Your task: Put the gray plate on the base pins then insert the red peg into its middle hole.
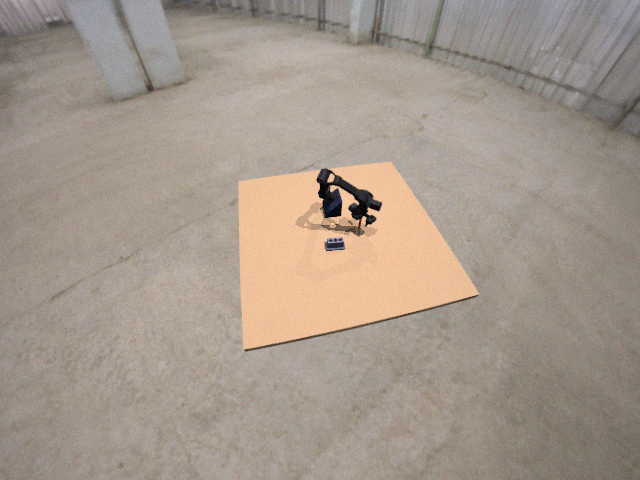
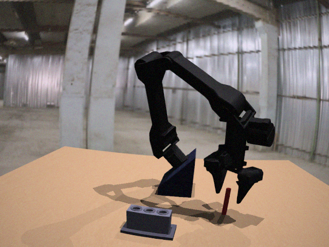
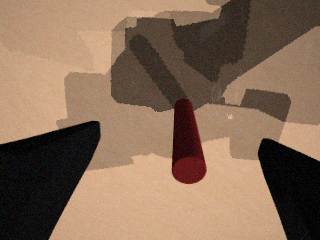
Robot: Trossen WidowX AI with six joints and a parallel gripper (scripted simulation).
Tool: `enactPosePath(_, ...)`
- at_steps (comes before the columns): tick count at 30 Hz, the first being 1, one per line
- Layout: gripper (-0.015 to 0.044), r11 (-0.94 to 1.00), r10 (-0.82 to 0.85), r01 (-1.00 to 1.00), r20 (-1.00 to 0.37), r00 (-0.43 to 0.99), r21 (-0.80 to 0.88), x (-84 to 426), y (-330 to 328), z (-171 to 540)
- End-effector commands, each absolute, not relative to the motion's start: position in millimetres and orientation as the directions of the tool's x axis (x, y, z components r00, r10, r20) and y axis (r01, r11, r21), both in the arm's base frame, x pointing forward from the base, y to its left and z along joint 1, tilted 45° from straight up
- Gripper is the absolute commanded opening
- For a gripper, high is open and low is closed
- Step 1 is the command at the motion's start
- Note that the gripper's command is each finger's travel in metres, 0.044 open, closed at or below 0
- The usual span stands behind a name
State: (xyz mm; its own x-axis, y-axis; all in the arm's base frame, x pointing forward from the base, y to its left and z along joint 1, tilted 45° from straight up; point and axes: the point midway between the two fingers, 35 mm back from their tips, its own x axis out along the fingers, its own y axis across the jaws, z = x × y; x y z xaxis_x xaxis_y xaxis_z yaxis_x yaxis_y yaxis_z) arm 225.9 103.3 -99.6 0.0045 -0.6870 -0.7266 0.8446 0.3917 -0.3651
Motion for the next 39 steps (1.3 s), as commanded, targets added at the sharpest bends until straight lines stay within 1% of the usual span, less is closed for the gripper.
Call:
enactPosePath(1,0.0440,0.393,-0.692,0.840,-0.722,0.003,-0.373,224.2,96.3,-105.1)
enactPosePath(4,0.0440,0.393,-0.692,0.840,-0.722,0.003,-0.373,224.0,94.6,-106.6)
enactPosePath(20,0.0020,0.393,-0.692,0.840,-0.722,0.003,-0.373,224.0,94.6,-106.6)
enactPosePath(23,0.0000,0.393,-0.692,0.840,-0.722,0.003,-0.373,224.0,94.6,-106.6)
enactPosePath(39,0.0000,0.394,-0.691,0.840,-0.723,0.003,-0.373,226.1,106.8,-96.4)
